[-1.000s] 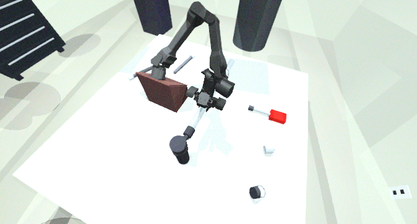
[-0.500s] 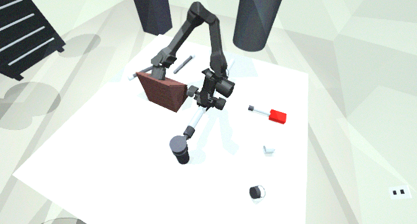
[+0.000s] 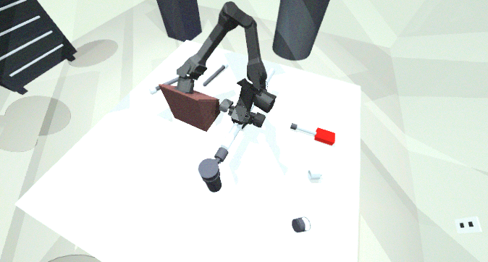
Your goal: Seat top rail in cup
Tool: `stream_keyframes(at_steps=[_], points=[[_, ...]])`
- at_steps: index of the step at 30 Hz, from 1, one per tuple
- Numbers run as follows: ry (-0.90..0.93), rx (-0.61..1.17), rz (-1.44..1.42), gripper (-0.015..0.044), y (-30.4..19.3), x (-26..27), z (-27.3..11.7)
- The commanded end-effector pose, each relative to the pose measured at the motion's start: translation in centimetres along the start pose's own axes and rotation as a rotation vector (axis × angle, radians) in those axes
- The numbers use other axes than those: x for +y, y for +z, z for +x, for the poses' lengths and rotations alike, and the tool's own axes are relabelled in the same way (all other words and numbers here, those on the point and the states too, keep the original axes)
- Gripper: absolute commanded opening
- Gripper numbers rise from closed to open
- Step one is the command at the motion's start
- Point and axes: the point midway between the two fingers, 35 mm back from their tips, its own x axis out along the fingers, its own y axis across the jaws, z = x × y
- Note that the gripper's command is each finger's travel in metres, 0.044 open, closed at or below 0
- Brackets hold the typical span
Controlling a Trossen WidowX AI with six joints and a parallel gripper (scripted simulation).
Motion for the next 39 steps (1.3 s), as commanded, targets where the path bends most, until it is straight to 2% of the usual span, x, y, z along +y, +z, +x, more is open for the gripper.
stream_keyframes(at_steps=[1, 39], points=[[0.012, -0.001, -0.002, 0.0000, -0.2, 0.4, -0.4], [0.006, 0.000, -0.005, 0.0000, 0.5, 0.6, -0.2]])
